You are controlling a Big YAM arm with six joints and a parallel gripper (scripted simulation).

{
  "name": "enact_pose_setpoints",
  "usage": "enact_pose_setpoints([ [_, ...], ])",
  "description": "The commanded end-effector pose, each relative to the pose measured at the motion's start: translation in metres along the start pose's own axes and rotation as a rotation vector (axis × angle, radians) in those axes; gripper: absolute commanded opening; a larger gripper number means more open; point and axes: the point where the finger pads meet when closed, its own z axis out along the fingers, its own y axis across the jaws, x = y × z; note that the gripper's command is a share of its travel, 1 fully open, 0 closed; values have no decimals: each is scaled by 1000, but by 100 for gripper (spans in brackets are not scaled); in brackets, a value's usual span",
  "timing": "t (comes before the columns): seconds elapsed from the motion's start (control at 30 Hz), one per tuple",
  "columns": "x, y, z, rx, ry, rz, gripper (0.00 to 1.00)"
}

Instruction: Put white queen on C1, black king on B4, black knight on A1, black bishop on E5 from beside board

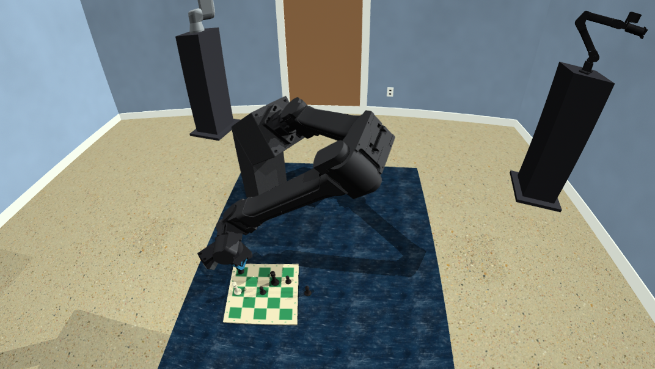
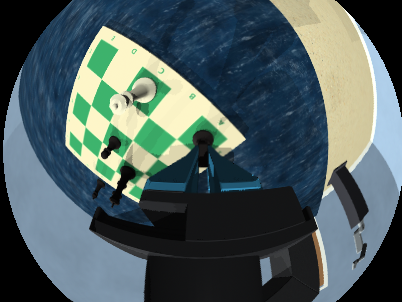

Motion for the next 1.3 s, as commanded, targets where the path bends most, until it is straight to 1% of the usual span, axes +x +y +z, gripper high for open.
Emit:
enact_pose_setpoints([
  [0.0,-1,-1,2,0,-4,14,0],
  [0.87,-1,-1,2,0,-4,14,0],
  [0.9,-1,-1,2,0,-4,14,7],
  [0.97,-1,-1,2,0,-4,14,7],
  [1.0,-1,-1,2,0,-4,14,14],
  [1.07,-1,-1,2,0,-4,14,14],
  [1.1,-1,-1,2,0,-4,14,21],
  [1.17,-1,-1,2,0,-4,14,21],
  [1.2,-1,-1,2,0,-4,14,28],
  [1.27,-1,-1,2,0,-4,14,28],
])
